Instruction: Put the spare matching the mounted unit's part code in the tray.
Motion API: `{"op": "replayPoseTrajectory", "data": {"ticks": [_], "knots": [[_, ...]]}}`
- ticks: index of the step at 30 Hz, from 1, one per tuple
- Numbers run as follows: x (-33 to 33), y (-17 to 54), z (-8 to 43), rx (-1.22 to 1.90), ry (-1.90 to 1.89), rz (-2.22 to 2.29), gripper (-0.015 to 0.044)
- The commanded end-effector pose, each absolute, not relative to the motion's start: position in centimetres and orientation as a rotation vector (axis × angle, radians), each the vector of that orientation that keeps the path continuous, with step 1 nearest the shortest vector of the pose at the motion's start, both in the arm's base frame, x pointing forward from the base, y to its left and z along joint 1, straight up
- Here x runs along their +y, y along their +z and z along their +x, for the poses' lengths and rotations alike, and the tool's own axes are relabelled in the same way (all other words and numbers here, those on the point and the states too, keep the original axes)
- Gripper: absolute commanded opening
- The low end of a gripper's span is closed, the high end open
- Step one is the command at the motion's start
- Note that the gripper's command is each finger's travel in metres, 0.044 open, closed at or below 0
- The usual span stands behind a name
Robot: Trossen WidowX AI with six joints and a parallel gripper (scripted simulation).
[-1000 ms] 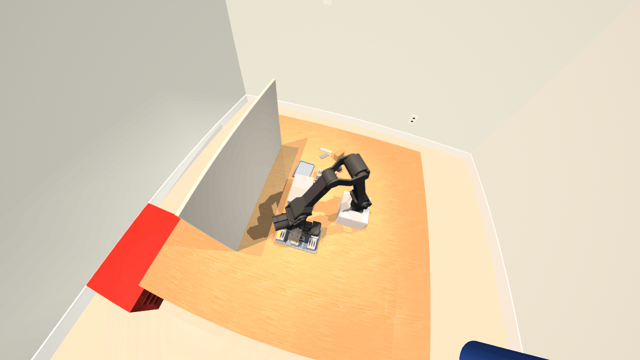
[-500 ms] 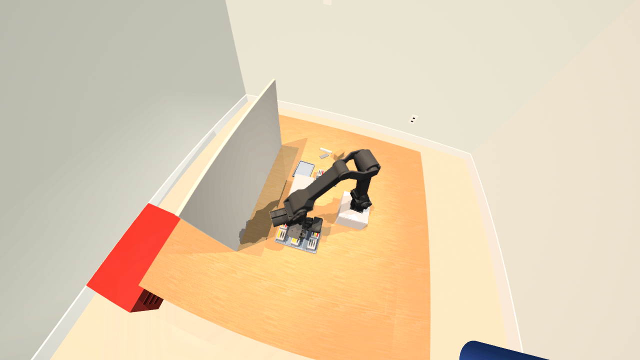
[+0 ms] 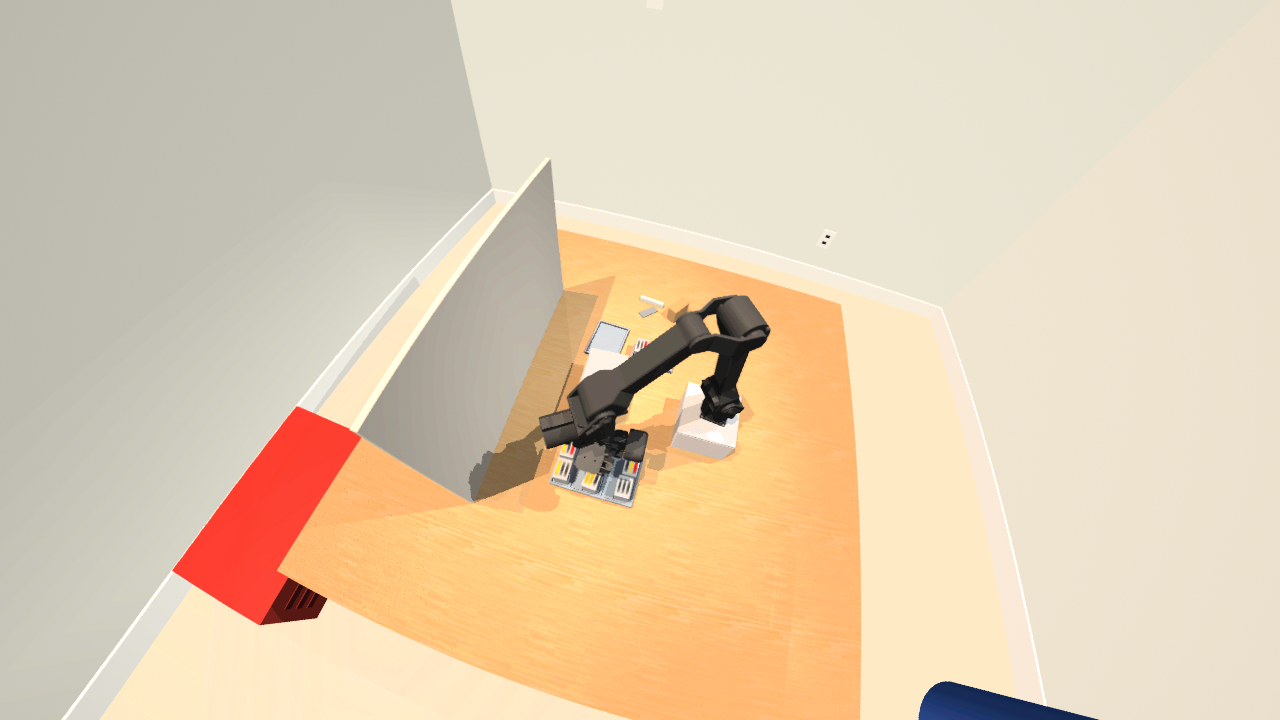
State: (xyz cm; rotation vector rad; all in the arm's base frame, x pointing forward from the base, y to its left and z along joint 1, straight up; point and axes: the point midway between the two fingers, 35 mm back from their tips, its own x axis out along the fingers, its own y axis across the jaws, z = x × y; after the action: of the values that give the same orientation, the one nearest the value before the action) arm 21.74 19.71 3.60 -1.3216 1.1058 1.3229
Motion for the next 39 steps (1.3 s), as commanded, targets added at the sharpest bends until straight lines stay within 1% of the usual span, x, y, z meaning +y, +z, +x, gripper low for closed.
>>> {"op": "replayPoseTrajectory", "data": {"ticks": [1, 11, 17, 25, 39], "knots": [[19.8, 5.0, 22.0, 1.099, 1.32, -1.321, 0.0], [19.5, 11.0, 22.1, 1.094, 1.315, -1.32, 0.0], [19.2, 11.1, 22.3, 1.099, 1.309, -1.314, 0.0], [16.0, 10.9, 24.8, 1.157, 1.24, -1.246, 0.0], [10.4, 11.2, 29.7, 1.159, 1.219, -1.251, 0.0]]}}
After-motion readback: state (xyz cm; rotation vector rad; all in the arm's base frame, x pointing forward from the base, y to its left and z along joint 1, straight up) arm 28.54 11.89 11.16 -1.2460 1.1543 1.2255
